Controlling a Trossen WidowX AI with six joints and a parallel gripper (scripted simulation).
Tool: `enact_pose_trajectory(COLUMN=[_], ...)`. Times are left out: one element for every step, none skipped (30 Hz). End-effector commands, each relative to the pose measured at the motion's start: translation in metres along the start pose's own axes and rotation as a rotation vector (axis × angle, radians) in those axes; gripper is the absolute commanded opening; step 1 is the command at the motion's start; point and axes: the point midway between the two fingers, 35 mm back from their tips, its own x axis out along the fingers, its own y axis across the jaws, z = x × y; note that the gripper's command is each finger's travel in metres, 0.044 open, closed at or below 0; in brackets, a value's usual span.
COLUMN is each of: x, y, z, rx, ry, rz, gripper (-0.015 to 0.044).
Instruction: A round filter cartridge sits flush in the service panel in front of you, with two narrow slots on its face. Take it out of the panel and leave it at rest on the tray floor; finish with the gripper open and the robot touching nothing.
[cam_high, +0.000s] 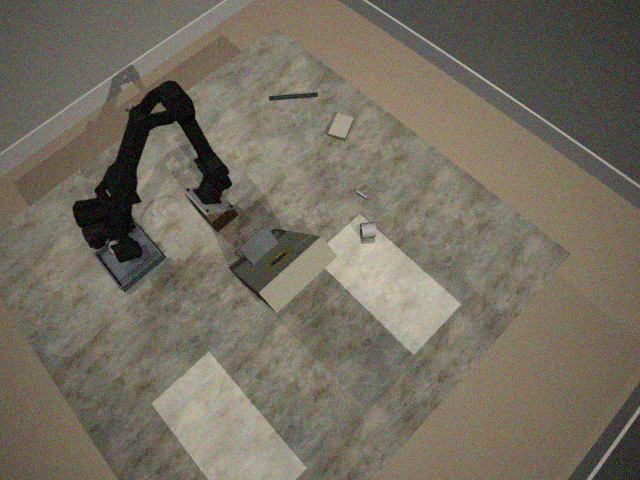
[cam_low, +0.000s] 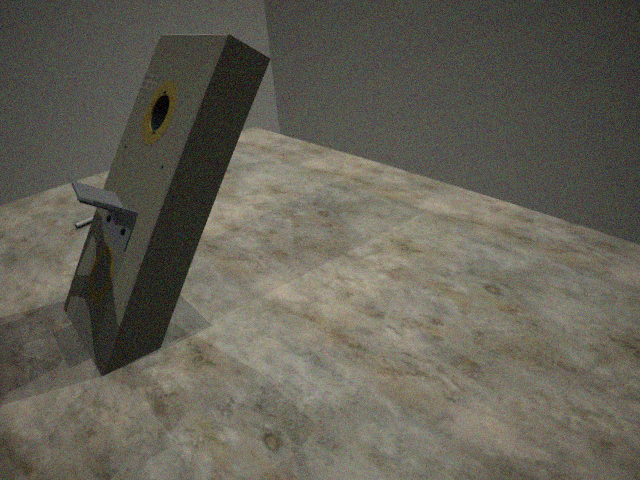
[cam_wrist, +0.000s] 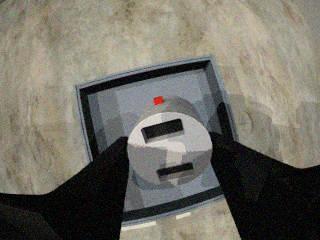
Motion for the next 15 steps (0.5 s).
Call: enact_pose_trajectory(x=[0.021, 0.026, 0.03, 0.033, 0.033, 0.033, 0.033, 0.031, 0.031, 0.031, 0.031, 0.031, 0.031, 0.031, 0.031], y=[-0.001, -0.001, -0.001, -0.001, -0.001, -0.001, -0.001, 0.0, 0.0, 0.0, 0.0, 0.0, 0.0, 0.0, 0.0], z=[-0.015, -0.019, -0.022, -0.024, -0.025, -0.025, -0.025, -0.026, -0.026, -0.026, -0.026, -0.026, -0.026, -0.026, -0.026], rx=[-0.004, -0.004, -0.004, -0.004, -0.004, -0.004, -0.004, -0.001, -0.001, -0.001, -0.001, -0.001, -0.001, -0.001, -0.001], ry=[0.005, 0.005, 0.005, 0.005, 0.005, 0.005, 0.005, 0.022, 0.022, 0.022, 0.022, 0.022, 0.022, 0.022, 0.022], rz=[-0.006, -0.006, -0.006, -0.006, -0.006, -0.006, -0.006, -0.001, -0.001, -0.001, -0.001, -0.001, -0.001, -0.001, -0.001], gripper=[0.0, 0.0, 0.0, 0.0, 0.0, 0.0, 0.0, 0.0026, 0.0053, 0.0079, 0.0105, 0.0131, 0.0157, 0.0184, 0.021])
